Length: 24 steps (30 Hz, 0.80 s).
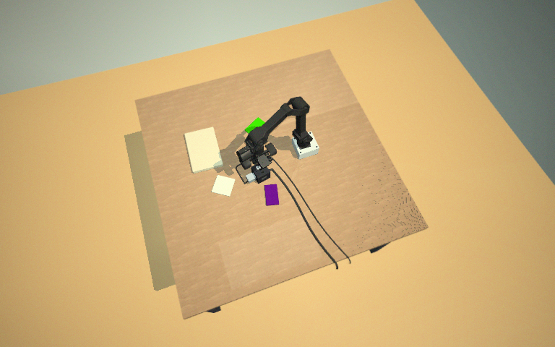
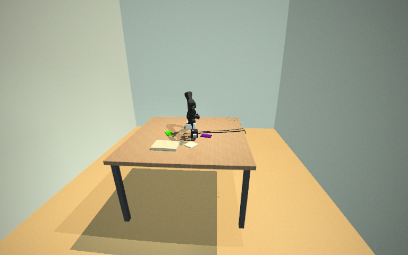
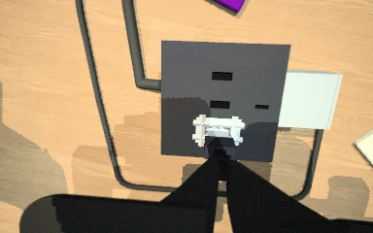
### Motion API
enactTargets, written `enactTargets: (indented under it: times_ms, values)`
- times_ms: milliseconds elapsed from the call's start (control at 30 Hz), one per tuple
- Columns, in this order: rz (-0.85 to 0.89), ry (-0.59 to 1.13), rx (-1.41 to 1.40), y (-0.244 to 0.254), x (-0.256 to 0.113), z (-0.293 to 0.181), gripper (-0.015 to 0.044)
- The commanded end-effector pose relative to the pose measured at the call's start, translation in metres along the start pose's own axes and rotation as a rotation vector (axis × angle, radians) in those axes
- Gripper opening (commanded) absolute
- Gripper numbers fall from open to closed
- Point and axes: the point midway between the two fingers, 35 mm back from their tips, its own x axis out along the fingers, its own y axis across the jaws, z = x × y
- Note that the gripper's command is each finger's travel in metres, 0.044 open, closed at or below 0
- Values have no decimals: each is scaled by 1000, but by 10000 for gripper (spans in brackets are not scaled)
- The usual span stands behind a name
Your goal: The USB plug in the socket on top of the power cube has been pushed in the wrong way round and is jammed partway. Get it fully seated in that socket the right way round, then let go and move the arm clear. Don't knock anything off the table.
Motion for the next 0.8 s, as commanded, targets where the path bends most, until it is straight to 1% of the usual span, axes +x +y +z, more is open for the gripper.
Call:
enactTargets:
  times_ms: [0, 767]
  values:
    - [-2, 5, -8, -1, 1, -1, 0]
    - [-2, 6, -11, -1, 4, -1, 0]
